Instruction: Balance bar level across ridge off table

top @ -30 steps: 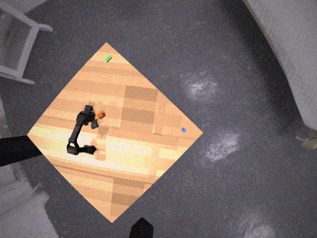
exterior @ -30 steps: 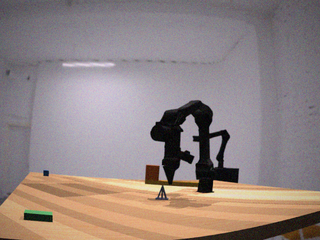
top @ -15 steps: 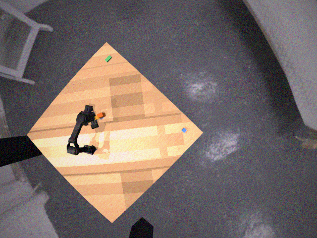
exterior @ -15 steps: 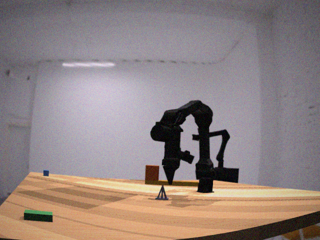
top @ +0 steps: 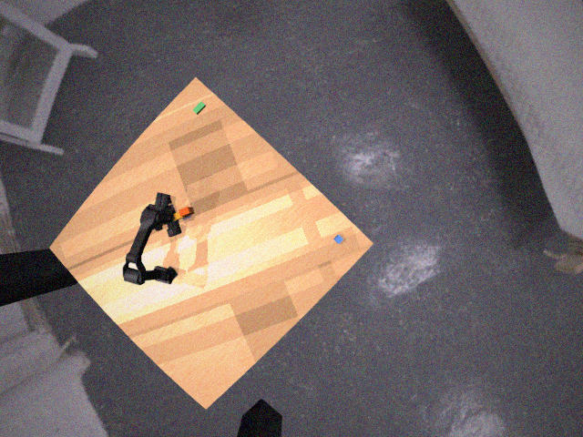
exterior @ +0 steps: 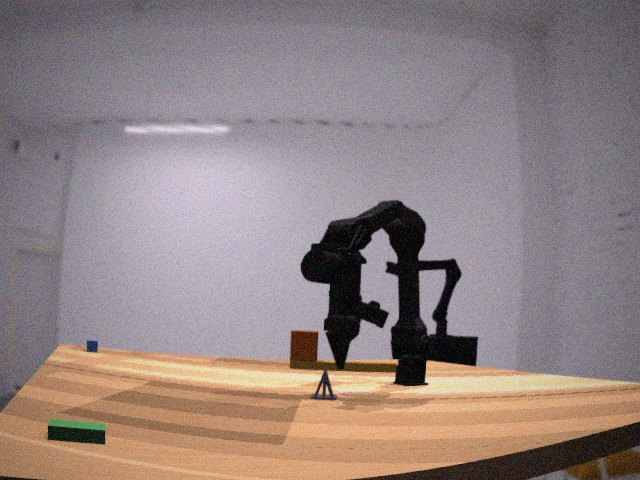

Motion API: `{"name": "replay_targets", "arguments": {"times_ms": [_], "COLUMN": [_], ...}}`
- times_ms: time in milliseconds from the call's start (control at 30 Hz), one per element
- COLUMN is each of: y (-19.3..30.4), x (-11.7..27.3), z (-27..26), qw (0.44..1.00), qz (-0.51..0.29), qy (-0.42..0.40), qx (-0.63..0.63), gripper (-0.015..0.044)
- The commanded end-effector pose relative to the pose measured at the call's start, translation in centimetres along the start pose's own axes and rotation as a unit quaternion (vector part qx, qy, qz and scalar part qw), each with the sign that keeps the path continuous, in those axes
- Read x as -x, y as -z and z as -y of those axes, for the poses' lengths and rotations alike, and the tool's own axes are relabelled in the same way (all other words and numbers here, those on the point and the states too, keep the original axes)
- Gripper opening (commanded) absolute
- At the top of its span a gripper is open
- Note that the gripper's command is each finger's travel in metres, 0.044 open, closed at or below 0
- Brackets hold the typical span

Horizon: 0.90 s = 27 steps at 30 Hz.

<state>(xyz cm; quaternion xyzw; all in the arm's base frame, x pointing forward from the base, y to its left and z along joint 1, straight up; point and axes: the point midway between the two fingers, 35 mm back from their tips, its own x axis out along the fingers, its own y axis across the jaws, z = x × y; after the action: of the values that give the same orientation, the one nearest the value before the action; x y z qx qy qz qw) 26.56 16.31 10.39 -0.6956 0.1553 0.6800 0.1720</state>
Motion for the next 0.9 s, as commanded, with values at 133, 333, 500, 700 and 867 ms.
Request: {"name": "replay_targets", "arguments": {"times_ms": [133, 333, 500, 700, 867], "y": [0.0, 0.0, 0.0, 0.0, 0.3], "x": [0.0, 0.0, 0.0, 0.2, 5.6], "z": [0.0, 0.0, 0.0, 0.0, 0.4], "qw": [1.000, 1.000, 1.000, 1.000, 1.000], "qz": [0.000, 0.000, 0.000, 0.000, 0.000], "qy": [-0.001, -0.001, -0.001, -0.001, 0.000], "qx": [0.000, 0.000, 0.000, 0.000, 0.000], "gripper": [0.0185, 0.0238, 0.0369, 0.0440, 0.0440]}}
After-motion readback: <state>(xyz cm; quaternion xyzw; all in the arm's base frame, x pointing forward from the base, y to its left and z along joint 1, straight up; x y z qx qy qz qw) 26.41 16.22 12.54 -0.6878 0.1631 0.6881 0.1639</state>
